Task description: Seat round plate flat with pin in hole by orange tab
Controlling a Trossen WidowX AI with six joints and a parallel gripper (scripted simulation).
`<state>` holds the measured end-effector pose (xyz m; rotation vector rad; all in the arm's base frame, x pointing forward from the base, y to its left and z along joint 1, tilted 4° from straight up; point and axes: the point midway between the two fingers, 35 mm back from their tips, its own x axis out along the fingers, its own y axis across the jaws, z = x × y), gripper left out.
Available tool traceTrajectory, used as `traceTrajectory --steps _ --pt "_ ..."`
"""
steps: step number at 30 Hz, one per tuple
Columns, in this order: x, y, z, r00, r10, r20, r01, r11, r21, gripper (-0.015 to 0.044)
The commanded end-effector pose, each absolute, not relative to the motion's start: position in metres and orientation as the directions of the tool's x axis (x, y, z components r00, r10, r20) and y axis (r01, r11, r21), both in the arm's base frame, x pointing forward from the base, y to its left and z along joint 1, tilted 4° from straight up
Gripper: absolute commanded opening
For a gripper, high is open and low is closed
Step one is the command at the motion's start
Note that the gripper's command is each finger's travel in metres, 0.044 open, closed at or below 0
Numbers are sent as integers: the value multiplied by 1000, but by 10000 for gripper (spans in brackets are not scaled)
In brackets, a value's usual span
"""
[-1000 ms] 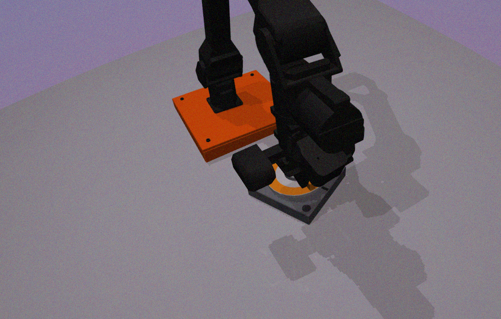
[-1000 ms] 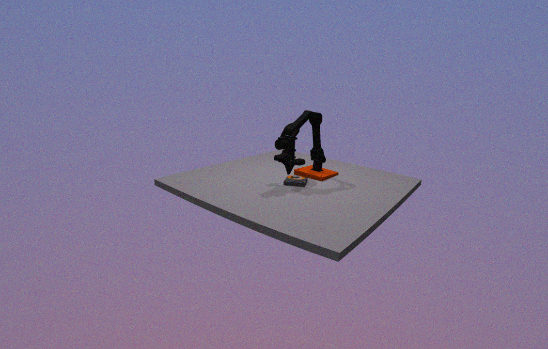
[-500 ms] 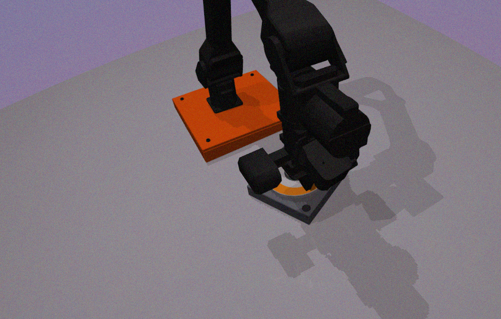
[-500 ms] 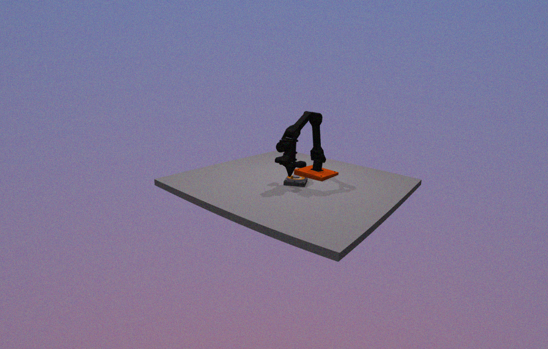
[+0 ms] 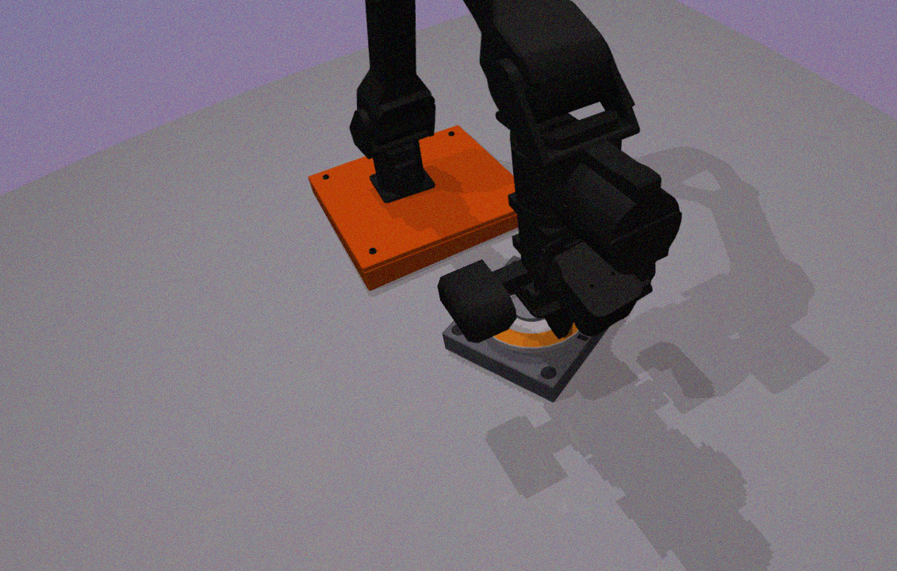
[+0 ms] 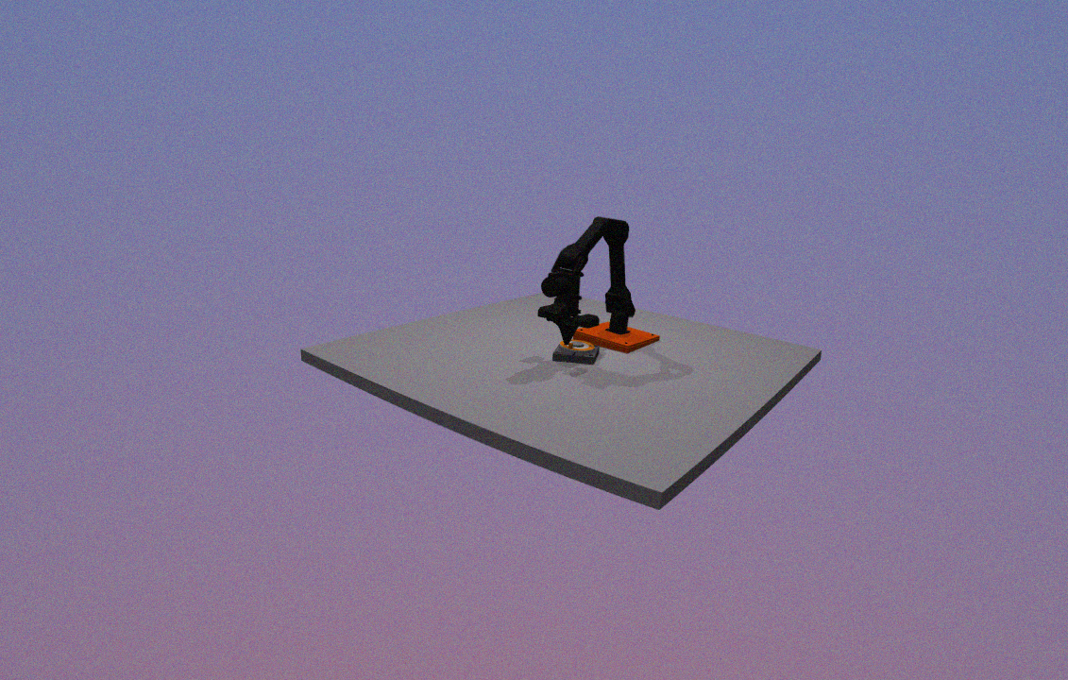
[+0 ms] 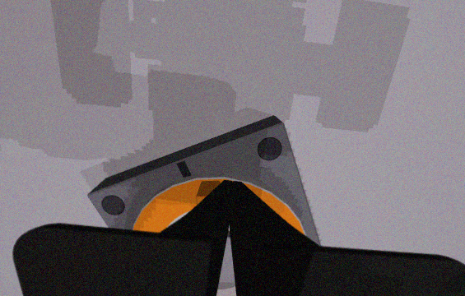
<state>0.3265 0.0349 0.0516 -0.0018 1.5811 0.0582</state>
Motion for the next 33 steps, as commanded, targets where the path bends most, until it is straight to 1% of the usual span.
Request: traceTrajectory --steps 1,33 --pt "325 42 50 -20 45 -999 -45 998 46 0" --pt "323 51 56 -20 46 -999 -45 998 47 0"
